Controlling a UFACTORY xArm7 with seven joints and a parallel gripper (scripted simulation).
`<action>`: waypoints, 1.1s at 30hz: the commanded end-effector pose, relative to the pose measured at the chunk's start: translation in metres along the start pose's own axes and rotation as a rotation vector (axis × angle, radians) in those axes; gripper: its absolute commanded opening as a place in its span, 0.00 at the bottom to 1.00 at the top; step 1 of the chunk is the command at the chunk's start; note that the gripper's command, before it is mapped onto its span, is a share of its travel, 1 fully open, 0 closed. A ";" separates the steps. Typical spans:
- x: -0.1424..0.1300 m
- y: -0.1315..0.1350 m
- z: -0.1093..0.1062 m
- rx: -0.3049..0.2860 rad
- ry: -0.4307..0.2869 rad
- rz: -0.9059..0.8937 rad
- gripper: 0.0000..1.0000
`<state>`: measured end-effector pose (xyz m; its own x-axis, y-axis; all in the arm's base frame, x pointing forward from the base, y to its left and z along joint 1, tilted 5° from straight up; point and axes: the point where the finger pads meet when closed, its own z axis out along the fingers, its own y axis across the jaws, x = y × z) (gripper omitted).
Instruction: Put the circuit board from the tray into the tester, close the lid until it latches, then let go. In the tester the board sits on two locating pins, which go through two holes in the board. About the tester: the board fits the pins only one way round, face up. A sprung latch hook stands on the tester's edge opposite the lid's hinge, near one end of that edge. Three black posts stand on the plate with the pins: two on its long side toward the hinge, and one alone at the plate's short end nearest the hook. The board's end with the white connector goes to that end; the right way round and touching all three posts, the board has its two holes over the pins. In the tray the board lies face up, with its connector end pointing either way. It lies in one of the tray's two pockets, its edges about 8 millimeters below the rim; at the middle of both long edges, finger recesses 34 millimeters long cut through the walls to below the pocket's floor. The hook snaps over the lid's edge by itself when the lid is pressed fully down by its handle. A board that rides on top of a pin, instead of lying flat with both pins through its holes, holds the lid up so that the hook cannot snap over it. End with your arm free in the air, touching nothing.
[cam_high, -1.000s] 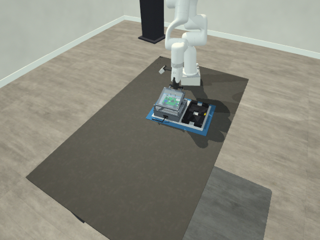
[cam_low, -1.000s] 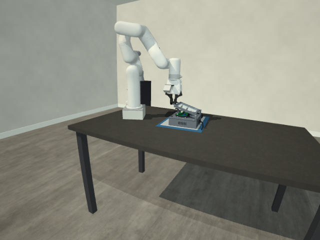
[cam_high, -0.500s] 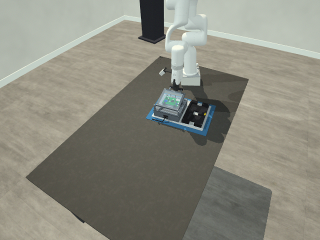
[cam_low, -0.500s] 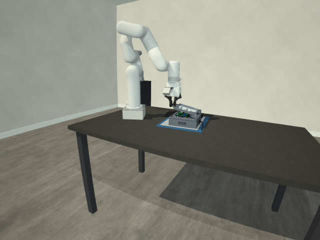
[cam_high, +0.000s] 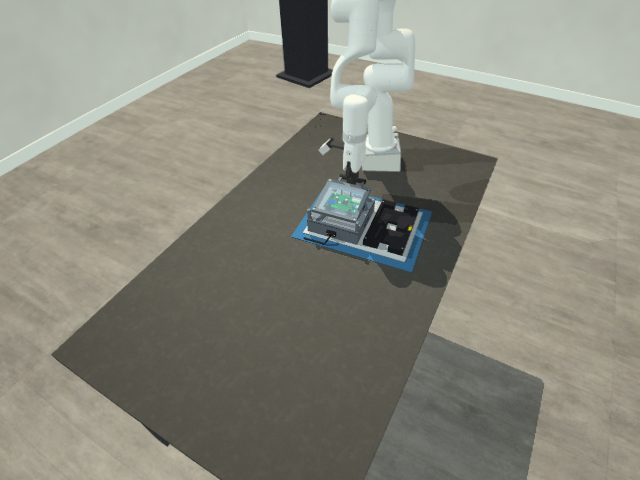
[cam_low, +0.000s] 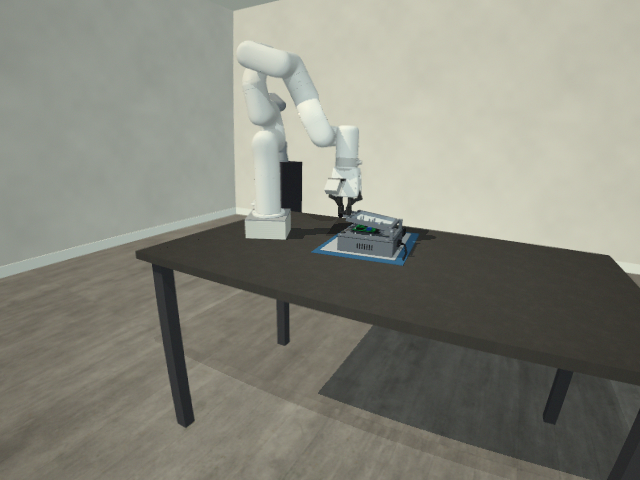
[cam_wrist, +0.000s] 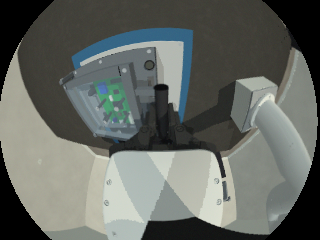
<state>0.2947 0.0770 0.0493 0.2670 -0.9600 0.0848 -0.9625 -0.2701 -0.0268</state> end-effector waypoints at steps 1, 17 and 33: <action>0.000 -0.001 0.002 0.003 0.000 0.000 0.00; 0.000 0.000 0.012 0.003 0.000 0.000 0.00; 0.000 0.000 0.018 0.003 0.000 0.000 0.00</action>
<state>0.2943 0.0754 0.0318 0.2670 -0.9600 0.0848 -0.9625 -0.2700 -0.0266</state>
